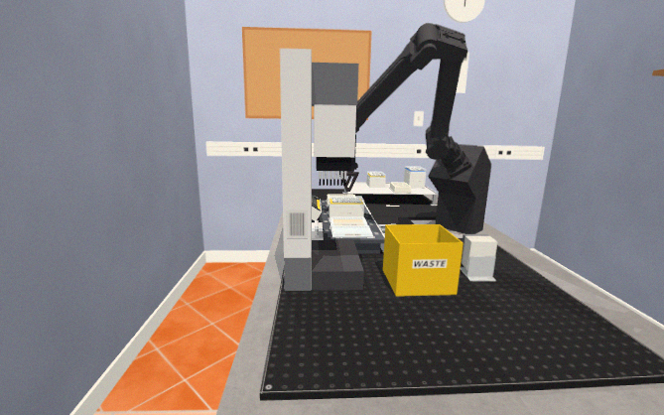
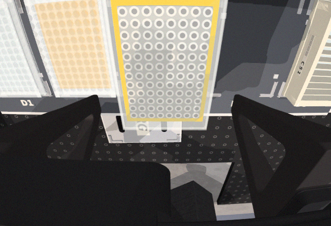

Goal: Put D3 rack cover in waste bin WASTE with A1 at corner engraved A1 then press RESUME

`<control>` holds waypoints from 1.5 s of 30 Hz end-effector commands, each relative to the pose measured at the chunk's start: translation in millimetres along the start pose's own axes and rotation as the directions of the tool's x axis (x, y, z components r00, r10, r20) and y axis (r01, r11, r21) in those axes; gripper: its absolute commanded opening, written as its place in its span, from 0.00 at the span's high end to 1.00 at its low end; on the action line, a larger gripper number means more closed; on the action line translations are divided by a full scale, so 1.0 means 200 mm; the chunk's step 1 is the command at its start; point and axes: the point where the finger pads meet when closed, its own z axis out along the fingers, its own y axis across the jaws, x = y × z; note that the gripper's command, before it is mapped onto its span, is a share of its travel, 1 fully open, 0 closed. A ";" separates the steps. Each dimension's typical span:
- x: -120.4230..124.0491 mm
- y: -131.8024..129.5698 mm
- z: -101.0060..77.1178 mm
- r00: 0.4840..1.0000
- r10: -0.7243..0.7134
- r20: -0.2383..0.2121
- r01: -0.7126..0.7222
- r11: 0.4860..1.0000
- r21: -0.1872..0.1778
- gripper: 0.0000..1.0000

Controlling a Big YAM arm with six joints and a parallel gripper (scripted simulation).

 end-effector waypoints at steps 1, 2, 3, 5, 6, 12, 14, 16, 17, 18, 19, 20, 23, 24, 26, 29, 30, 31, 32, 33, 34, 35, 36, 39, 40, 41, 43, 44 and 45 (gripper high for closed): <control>-0.01 0.01 0.05 1.000 0.011 -0.004 -0.011 1.000 -0.007 0.00; -0.01 0.01 0.06 1.000 0.011 -0.004 -0.011 1.000 -0.007 0.00; -0.01 0.01 0.07 1.000 0.011 -0.004 -0.011 1.000 -0.007 0.00; -0.01 0.01 0.09 1.000 0.010 -0.003 -0.010 1.000 -0.006 0.00; -0.01 0.01 0.09 1.000 0.010 -0.003 -0.010 1.000 -0.006 0.00; -0.01 0.01 0.13 1.000 0.011 -0.004 -0.011 1.000 -0.007 0.00; 0.00 0.01 0.15 1.000 0.011 -0.005 -0.011 1.000 -0.007 0.00; 0.00 0.01 0.16 1.000 0.011 -0.005 -0.011 1.000 -0.007 0.00; 0.00 0.01 0.17 1.000 0.011 -0.005 -0.011 1.000 -0.007 0.00; 0.00 0.01 0.18 1.000 0.011 -0.005 -0.011 1.000 -0.007 0.00; -0.01 0.01 0.19 1.000 0.009 -0.002 -0.009 1.000 -0.006 0.00; -0.01 0.01 0.19 1.000 0.009 -0.002 -0.009 1.000 -0.006 0.00; 0.00 0.01 0.22 1.000 0.011 -0.005 -0.011 1.000 -0.007 0.00; 0.00 0.01 0.23 1.000 0.011 -0.005 -0.012 1.000 -0.007 0.00; 0.00 0.01 0.23 1.000 0.011 -0.005 -0.012 1.000 -0.007 0.00; -0.02 0.01 0.25 1.000 0.008 -0.001 -0.008 1.000 -0.006 0.00; -0.01 0.01 0.26 1.000 0.010 -0.003 -0.010 1.000 -0.007 0.00; 0.00 0.01 0.27 1.000 0.012 -0.005 -0.012 1.000 -0.007 0.00; 0.00 0.01 0.28 1.000 0.012 -0.005 -0.012 1.000 -0.007 0.00; 0.00 0.01 0.29 1.000 0.011 -0.004 -0.011 1.000 -0.007 0.00; -0.01 0.01 0.29 1.000 0.010 -0.003 -0.010 1.000 -0.006 0.00; -0.01 0.01 0.30 1.000 0.009 -0.002 -0.009 1.000 -0.006 0.00; -0.01 0.01 0.31 1.000 0.009 -0.002 -0.009 1.000 -0.006 0.00; -0.05 0.01 0.27 1.000 -0.002 0.018 0.002 1.000 0.000 0.00; -0.05 0.01 0.27 1.000 -0.002 0.018 0.002 1.000 0.000 0.00; -0.05 0.01 0.27 1.000 -0.002 0.018 0.002 1.000 0.000 0.00; -0.05 0.01 0.27 1.000 -0.002 0.018 0.002 1.000 0.000 0.00; -0.05 0.01 0.27 1.000 -0.002 0.018 0.002 1.000 0.000 0.00; -0.05 0.01 0.27 1.000 -0.002 0.018 0.002 1.000 0.000 0.00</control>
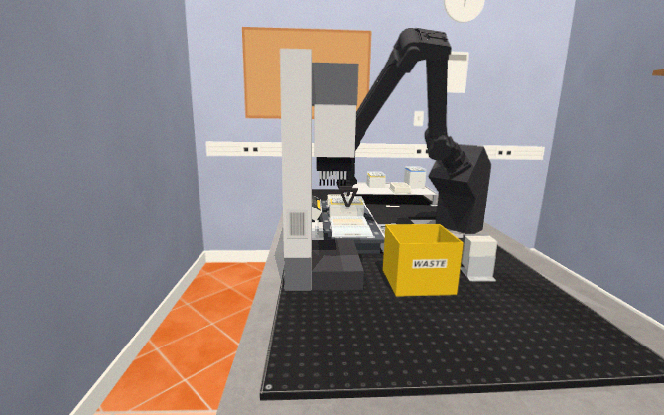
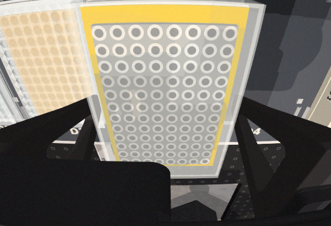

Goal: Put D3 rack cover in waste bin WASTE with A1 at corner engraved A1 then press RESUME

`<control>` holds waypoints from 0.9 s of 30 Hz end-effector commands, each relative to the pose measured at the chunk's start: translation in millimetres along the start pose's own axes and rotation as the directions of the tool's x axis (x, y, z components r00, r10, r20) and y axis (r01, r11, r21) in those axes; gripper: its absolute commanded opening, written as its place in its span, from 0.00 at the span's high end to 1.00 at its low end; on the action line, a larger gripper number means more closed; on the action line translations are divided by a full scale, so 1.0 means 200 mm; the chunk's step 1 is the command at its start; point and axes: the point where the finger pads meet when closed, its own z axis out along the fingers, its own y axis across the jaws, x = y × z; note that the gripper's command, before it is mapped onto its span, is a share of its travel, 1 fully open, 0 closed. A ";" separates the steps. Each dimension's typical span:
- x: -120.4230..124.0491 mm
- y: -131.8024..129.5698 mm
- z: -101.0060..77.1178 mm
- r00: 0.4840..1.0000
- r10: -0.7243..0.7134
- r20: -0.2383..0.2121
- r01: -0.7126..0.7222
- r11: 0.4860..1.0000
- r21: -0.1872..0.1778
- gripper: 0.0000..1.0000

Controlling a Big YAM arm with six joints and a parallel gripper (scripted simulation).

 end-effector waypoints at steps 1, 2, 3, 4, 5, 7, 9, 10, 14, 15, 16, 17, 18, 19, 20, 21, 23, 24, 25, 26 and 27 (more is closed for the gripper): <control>-0.05 0.01 -0.02 1.000 -0.005 0.021 0.005 1.000 0.002 0.00; -0.05 0.01 -0.02 1.000 -0.005 0.021 0.005 1.000 0.002 0.00; -0.05 0.01 -0.02 1.000 -0.005 0.021 0.005 1.000 0.002 0.00; -0.05 0.01 -0.02 1.000 -0.005 0.021 0.005 1.000 0.002 0.00; -0.05 0.01 -0.02 1.000 -0.005 0.021 0.005 1.000 0.002 1.00; -0.05 0.01 -0.02 1.000 -0.005 0.021 0.005 1.000 0.002 1.00; -0.05 0.01 -0.02 1.000 -0.005 0.021 0.005 1.000 0.002 1.00; -0.05 0.01 -0.02 1.000 -0.005 0.021 0.005 1.000 0.002 1.00; -0.05 0.01 -0.02 1.000 -0.005 0.021 0.005 1.000 0.002 1.00; -0.05 0.01 -0.02 1.000 -0.005 0.021 0.005 1.000 0.002 1.00; -0.05 0.01 -0.02 1.000 -0.005 0.021 0.005 1.000 0.002 1.00; -0.05 0.01 -0.02 1.000 -0.005 0.021 0.005 1.000 0.002 1.00; -0.05 0.01 -0.02 1.000 -0.005 0.021 0.005 1.000 0.002 1.00; -0.05 0.01 -0.02 1.000 -0.005 0.021 0.005 1.000 0.002 1.00; -0.05 0.01 -0.02 1.000 -0.005 0.021 0.005 1.000 0.002 1.00; -0.05 0.01 -0.02 1.000 -0.005 0.021 0.005 1.000 0.002 1.00; -0.05 0.01 -0.02 1.000 -0.005 0.021 0.005 1.000 0.002 1.00; -0.05 0.01 -0.02 1.000 -0.005 0.021 0.005 1.000 0.002 1.00; -0.05 0.01 -0.02 1.000 -0.005 0.021 0.005 1.000 0.002 1.00; -0.05 0.01 -0.02 1.000 -0.005 0.021 0.005 1.000 0.002 1.00; -0.05 0.01 -0.02 1.000 -0.005 0.021 0.005 1.000 0.002 1.00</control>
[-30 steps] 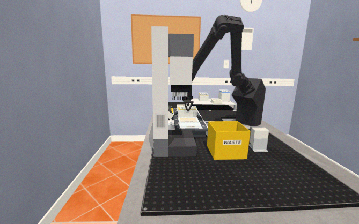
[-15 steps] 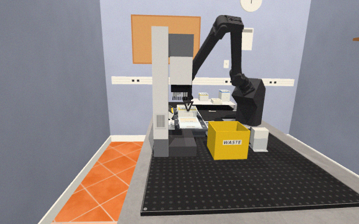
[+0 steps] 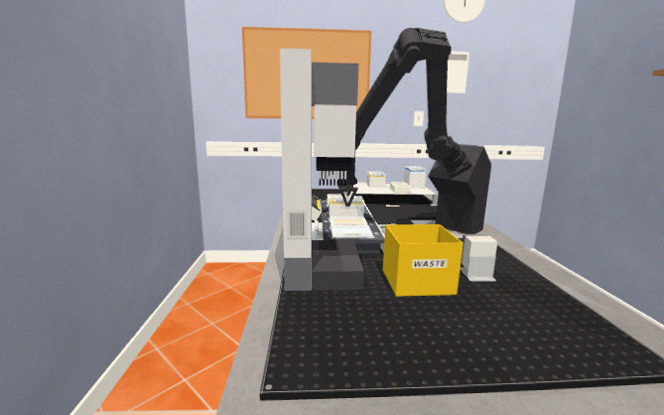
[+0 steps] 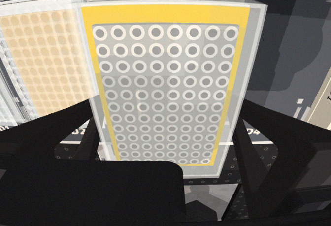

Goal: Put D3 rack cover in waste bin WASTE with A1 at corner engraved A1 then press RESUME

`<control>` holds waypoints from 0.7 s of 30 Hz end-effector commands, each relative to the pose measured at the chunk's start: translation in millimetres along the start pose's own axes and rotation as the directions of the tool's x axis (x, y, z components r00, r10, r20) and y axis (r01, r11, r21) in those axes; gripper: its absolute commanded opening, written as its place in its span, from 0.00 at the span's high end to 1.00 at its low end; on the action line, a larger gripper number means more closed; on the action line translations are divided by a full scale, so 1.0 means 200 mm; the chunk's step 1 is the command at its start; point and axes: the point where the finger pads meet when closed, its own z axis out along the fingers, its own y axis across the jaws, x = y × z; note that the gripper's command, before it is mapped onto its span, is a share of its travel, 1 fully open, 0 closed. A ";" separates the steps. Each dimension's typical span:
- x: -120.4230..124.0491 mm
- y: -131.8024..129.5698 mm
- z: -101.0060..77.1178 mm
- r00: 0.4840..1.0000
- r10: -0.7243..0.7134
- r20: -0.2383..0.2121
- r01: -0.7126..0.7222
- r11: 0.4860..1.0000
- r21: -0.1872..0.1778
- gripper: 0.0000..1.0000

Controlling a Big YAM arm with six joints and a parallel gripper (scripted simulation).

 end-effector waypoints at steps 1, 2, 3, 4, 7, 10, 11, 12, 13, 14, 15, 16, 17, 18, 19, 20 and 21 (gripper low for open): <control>-0.05 0.01 -0.02 1.000 -0.007 0.020 0.007 1.000 0.003 1.00; -0.05 0.01 -0.02 1.000 -0.007 0.020 0.007 1.000 0.003 1.00; -0.05 0.01 -0.02 1.000 -0.007 0.020 0.007 1.000 0.003 1.00; -0.05 0.01 -0.02 1.000 -0.007 0.020 0.007 1.000 0.003 1.00; -0.05 0.01 -0.02 1.000 -0.007 0.020 0.007 1.000 0.003 1.00; -0.05 0.01 -0.02 1.000 -0.007 0.020 0.007 1.000 0.003 1.00; -0.05 0.01 -0.02 1.000 -0.007 0.020 0.007 1.000 0.003 1.00; -0.05 0.01 -0.02 1.000 -0.007 0.020 0.007 1.000 0.003 1.00; -0.04 0.02 -0.04 1.000 0.007 0.019 -0.007 1.000 0.003 1.00; -0.05 0.00 -0.06 1.000 0.011 0.028 -0.011 1.000 0.009 1.00; -0.05 0.00 -0.07 1.000 -0.005 0.029 0.005 1.000 0.009 1.00; -0.06 0.00 -0.08 0.999 -0.012 0.031 0.011 1.000 0.009 1.00; -0.07 0.00 -0.09 0.999 -0.013 0.033 0.013 1.000 0.010 1.00; -0.08 0.00 -0.10 0.999 -0.016 0.036 0.015 1.000 0.010 1.00; -0.08 0.00 -0.11 0.999 -0.018 0.038 0.017 1.000 0.010 1.00; -0.09 0.00 -0.13 0.999 -0.020 0.041 0.020 1.000 0.011 1.00; -0.09 0.00 -0.13 0.999 -0.020 0.041 0.020 1.000 0.011 1.00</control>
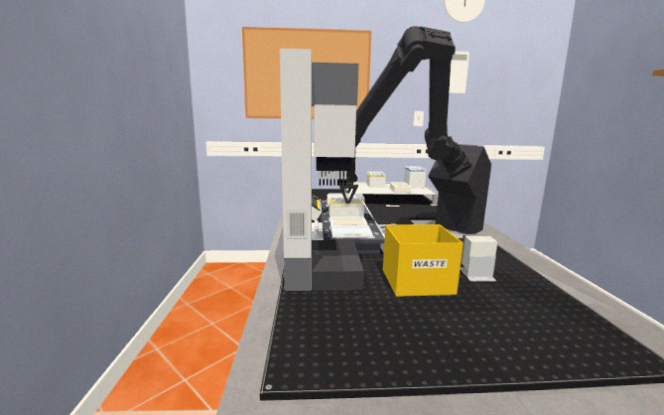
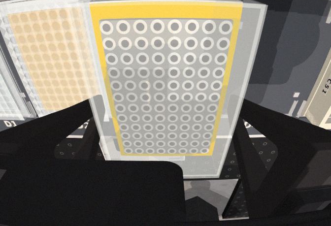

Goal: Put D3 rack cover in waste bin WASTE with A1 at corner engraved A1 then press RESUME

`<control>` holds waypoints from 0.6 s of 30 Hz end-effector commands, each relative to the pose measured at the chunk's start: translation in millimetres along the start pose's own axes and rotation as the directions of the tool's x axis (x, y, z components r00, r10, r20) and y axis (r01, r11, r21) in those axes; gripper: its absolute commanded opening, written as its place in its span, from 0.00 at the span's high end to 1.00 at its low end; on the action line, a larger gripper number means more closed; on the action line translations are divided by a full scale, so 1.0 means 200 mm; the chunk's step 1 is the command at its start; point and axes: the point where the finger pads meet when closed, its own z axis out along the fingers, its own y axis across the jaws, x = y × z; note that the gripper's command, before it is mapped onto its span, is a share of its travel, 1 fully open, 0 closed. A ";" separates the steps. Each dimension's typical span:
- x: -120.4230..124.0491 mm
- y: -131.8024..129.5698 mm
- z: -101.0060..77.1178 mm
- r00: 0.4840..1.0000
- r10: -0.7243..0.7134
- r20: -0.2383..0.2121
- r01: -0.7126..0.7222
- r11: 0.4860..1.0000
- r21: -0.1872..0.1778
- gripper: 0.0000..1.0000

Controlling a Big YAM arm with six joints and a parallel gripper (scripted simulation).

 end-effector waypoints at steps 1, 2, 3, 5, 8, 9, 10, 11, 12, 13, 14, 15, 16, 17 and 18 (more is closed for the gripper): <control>-0.10 0.00 -0.07 0.999 -0.026 0.040 0.025 1.000 0.010 1.00; -0.08 -0.01 -0.07 0.999 -0.019 0.032 0.018 1.000 0.009 1.00; -0.10 0.00 -0.09 0.999 -0.026 0.039 0.025 1.000 0.010 1.00; -0.10 0.00 -0.11 0.999 -0.027 0.041 0.027 1.000 0.010 1.00; -0.11 0.00 -0.13 0.999 -0.029 0.043 0.029 1.000 0.011 1.00; -0.11 0.00 -0.14 0.999 -0.029 0.043 0.029 1.000 0.011 1.00; -0.11 0.00 -0.15 0.999 -0.030 0.043 0.029 1.000 0.011 1.00; -0.11 0.00 -0.16 0.999 -0.030 0.043 0.029 1.000 0.011 1.00; -0.11 0.00 -0.17 0.999 -0.030 0.043 0.029 1.000 0.011 1.00; -0.11 0.00 -0.18 0.999 -0.030 0.043 0.029 1.000 0.011 1.00; -0.10 0.00 -0.18 0.999 -0.029 0.041 0.028 1.000 0.011 1.00; -0.10 0.00 -0.19 0.999 -0.028 0.041 0.028 1.000 0.011 1.00; -0.10 0.00 -0.20 0.999 -0.028 0.041 0.028 1.000 0.011 1.00; -0.10 0.00 -0.20 0.999 -0.028 0.041 0.028 1.000 0.011 1.00; -0.10 0.00 -0.20 0.999 -0.028 0.041 0.028 1.000 0.011 1.00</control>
